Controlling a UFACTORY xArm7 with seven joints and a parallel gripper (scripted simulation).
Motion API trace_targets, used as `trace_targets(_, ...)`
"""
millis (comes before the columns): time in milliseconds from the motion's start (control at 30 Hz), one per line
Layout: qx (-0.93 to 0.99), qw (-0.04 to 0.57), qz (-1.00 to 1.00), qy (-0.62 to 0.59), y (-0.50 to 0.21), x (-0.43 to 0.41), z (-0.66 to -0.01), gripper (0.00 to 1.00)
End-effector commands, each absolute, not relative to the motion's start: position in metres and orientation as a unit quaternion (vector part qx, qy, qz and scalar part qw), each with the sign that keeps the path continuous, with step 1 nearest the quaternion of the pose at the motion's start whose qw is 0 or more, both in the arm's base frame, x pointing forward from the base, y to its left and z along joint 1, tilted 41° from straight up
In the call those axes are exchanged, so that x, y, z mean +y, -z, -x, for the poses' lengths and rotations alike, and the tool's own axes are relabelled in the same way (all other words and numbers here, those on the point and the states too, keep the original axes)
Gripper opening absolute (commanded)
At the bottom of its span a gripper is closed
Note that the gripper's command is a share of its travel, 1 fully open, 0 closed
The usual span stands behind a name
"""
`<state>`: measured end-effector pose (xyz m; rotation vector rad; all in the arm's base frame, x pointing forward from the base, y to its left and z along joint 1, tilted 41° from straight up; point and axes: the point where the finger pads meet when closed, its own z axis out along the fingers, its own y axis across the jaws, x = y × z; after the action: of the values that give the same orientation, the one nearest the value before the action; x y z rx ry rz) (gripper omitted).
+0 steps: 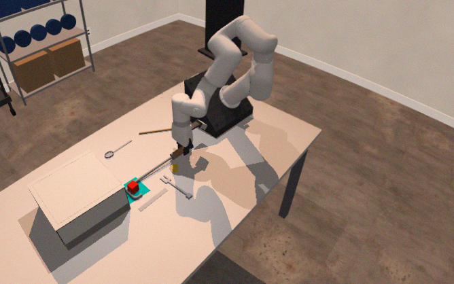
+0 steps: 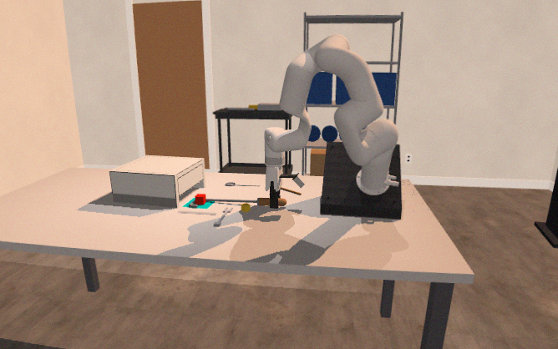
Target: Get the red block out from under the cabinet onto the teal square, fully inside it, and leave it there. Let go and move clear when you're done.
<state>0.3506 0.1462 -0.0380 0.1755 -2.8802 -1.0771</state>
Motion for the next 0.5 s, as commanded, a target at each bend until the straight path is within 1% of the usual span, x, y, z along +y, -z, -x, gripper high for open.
trace_targets(0,-0.935,0.029,-0.056,0.349,0.0377,0.1450,-0.3521,0.00)
trace_targets(467,-0.935,0.029,-0.057,0.349,0.0437,0.1392,-0.3597,0.00)
